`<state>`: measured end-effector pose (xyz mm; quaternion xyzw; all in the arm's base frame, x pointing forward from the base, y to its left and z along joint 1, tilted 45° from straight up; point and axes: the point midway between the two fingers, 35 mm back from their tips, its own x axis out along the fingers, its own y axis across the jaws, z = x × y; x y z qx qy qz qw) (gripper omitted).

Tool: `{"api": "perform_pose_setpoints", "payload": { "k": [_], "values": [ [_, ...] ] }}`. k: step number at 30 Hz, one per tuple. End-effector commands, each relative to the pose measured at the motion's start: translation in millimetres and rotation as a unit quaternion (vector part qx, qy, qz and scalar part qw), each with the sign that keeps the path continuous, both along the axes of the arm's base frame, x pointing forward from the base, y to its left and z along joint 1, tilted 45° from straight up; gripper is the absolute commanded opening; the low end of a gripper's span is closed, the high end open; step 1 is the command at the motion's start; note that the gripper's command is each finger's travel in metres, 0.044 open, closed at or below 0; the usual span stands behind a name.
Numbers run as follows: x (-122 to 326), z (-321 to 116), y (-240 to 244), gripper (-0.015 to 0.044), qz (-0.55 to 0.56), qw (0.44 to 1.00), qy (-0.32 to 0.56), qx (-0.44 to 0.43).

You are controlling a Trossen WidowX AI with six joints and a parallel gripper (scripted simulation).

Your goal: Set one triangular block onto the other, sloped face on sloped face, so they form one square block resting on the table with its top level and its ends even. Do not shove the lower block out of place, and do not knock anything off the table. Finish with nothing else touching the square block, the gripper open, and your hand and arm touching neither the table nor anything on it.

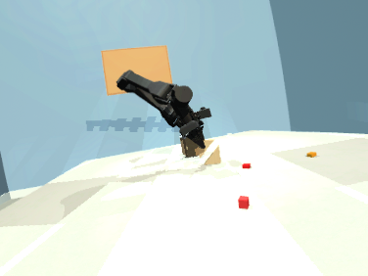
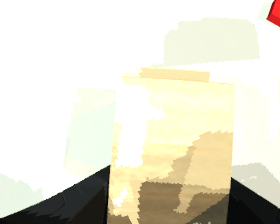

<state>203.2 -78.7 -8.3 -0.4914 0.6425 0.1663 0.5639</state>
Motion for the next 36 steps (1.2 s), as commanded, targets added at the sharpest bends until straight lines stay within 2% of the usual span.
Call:
{"api": "perform_pose_setpoints", "payload": {
  "k": [1, 36],
  "values": [
    [-2, -2, 0, 0.0, 0.002, 1.0, 0.002, -0.001],
    [0, -13, -6, 0.0, 0.002, 1.0, 0.001, -0.002]
  ]
}}
